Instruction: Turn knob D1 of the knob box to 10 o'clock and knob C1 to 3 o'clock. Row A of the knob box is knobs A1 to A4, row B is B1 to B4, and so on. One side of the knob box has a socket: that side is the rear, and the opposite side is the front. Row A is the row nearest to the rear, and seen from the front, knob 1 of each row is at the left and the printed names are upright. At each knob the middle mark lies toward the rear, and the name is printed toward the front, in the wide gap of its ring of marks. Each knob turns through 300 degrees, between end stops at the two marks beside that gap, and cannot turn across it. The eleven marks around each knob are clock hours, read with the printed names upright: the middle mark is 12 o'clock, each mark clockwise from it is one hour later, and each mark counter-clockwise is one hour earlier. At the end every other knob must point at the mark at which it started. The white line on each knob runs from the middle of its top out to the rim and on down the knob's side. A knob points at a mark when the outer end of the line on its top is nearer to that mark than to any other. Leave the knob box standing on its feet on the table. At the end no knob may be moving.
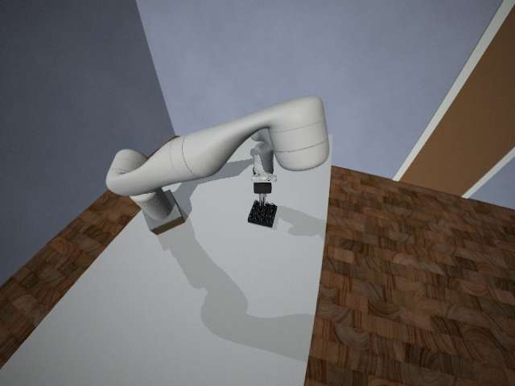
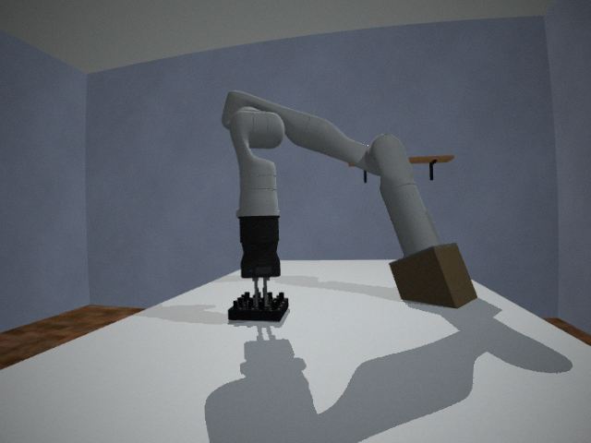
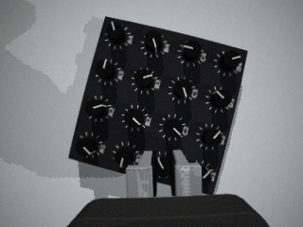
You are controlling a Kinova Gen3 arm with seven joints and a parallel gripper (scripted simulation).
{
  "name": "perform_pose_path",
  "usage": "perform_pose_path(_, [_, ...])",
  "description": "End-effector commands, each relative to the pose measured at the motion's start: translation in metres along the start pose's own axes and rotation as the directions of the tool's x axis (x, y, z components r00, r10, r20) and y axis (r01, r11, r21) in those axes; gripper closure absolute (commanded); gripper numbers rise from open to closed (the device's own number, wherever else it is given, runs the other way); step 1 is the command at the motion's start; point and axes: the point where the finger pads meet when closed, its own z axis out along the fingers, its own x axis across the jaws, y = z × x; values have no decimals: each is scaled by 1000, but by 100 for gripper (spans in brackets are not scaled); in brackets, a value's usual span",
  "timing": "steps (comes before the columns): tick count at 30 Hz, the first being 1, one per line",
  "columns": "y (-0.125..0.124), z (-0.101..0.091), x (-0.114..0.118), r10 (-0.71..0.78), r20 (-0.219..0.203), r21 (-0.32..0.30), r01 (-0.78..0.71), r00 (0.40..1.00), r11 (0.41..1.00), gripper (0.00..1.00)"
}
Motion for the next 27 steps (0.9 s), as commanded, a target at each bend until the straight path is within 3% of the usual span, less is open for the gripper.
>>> perform_pose_path(1, [0,-1,0,43,2,0,-43,999,999,70])
perform_pose_path(16, [0,-1,0,244,2,0,-244,970,970,70])
perform_pose_path(27, [0,-1,0,307,2,-1,-307,952,952,70])
